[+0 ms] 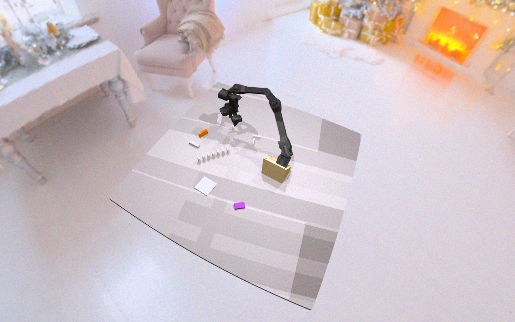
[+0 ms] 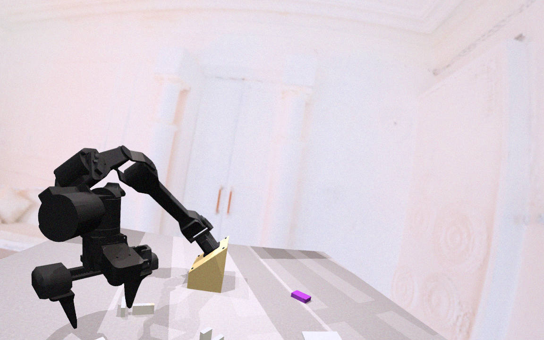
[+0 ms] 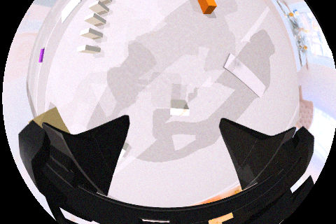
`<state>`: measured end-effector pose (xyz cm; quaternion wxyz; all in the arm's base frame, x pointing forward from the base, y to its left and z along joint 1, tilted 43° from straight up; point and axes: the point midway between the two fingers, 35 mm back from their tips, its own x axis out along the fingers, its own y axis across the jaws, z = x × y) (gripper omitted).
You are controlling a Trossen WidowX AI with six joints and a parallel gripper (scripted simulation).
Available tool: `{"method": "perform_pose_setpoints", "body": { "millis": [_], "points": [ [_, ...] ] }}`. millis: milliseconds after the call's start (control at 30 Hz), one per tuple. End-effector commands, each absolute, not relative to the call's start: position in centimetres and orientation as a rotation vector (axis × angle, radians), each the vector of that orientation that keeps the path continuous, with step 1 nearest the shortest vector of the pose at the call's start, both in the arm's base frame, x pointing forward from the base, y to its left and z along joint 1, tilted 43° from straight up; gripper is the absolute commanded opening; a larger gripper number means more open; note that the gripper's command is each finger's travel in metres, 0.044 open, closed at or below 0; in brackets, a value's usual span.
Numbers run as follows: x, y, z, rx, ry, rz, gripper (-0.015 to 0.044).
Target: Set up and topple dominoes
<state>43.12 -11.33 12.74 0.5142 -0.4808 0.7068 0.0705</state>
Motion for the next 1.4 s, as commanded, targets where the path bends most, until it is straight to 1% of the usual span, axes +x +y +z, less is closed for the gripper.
{"method": "perform_pose_setpoints", "body": {
  "millis": [0,233,500,1033,1367],
  "points": [
    [43.2,-11.6,13.7,-1.205,1.736,0.082,0.0440],
    [43.3,-12.0,13.3,-1.205,1.736,0.082,0.0440],
    [43.1,-16.0,9.1,-1.207,1.736,0.079,0.0440],
    [42.9,-17.0,7.9,-1.208,1.737,0.078,0.0440],
    [42.9,-17.0,7.9,-1.208,1.737,0.078,0.0177]
  ]
}}
